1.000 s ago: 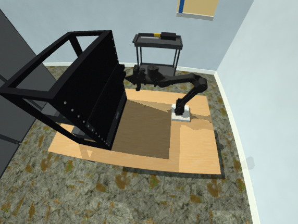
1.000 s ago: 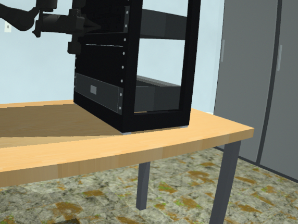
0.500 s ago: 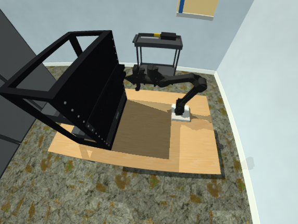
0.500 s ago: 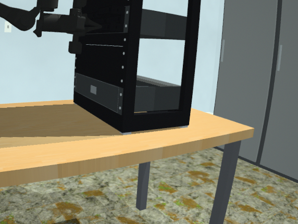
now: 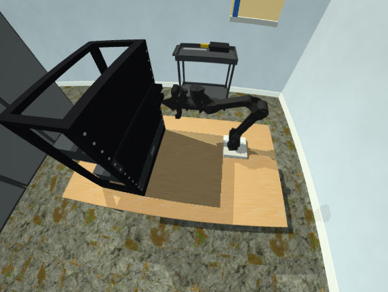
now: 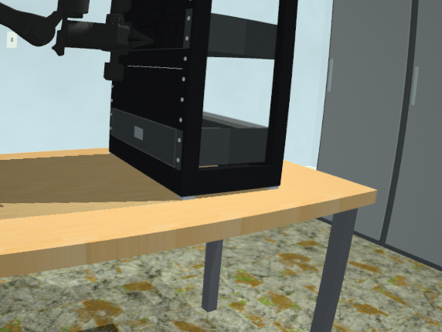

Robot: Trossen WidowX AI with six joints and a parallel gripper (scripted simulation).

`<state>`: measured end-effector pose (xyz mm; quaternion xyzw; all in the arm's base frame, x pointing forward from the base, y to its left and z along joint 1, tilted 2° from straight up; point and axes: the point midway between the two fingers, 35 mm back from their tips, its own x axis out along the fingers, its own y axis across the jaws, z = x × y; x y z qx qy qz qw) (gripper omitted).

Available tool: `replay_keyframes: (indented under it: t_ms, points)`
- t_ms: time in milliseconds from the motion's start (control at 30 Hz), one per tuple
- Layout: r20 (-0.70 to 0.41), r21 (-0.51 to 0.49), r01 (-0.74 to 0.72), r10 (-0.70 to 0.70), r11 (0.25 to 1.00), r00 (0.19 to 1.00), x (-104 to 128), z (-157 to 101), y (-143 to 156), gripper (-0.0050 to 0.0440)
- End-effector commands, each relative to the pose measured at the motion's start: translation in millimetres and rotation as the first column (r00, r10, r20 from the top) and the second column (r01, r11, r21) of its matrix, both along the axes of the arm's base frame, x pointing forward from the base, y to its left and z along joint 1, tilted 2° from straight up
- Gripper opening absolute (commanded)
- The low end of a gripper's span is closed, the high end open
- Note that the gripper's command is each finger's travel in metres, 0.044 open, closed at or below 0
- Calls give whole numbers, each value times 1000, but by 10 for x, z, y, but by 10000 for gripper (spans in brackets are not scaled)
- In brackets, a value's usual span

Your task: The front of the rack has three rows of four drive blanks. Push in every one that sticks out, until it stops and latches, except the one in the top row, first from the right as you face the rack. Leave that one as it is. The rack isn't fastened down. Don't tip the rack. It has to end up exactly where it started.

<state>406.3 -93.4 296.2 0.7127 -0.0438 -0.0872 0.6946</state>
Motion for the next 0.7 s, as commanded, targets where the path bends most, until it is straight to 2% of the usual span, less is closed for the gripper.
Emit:
replay_keyframes:
  t_ms: [0,667]
  points:
    - [25,-9,1,-1,1000,1000,67,120,-15,0]
    - [25,-9,1,-1,1000,1000,106,128,-23,0]
